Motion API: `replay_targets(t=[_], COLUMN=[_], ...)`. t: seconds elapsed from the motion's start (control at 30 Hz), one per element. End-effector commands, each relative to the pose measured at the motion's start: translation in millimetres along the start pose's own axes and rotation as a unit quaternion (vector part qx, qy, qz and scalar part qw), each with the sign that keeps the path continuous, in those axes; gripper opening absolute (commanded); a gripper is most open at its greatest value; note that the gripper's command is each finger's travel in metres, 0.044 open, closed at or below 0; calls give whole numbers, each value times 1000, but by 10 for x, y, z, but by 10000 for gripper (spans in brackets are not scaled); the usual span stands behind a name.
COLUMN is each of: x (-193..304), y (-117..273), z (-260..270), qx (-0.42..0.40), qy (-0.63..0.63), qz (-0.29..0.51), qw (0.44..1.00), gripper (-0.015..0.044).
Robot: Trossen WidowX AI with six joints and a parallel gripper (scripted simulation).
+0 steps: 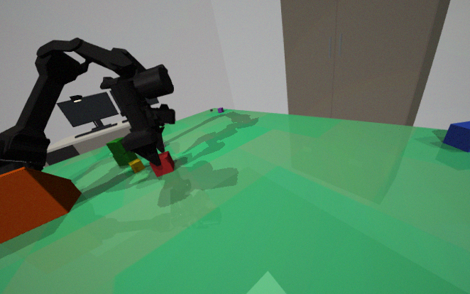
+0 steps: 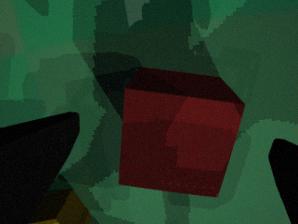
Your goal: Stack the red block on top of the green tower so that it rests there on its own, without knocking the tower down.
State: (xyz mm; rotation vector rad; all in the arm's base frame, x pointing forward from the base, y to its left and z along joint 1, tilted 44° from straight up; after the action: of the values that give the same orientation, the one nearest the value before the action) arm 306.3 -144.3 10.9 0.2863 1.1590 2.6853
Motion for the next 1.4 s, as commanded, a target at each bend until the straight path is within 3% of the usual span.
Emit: replay_targets(t=[0.0,0.5,1.03,1.3,1.37], x=[11,27,28,28,28], y=[-80,-319,-322,-322,-322], z=[-17,-10,-10,-10,-10], qx=[-4,-5,-5,-5,-5], qy=[-5,-4,-4,-4,-4], qz=[2,2,2,2,2], qw=[1000,1000,1000,1000,1000], gripper=[440,440,440,230,217])
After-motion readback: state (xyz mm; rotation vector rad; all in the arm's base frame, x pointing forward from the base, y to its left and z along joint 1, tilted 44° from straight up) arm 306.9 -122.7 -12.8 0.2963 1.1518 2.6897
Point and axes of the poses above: the point midway between the two fingers, 35 mm back from their tips, its own y axis back along the fingers, its own z axis across the jaws, x = y × z, the point moved 8 cm from there along y, back along the fingers, and after that the axes turned 2 degrees about y, right-handed, at the moved point
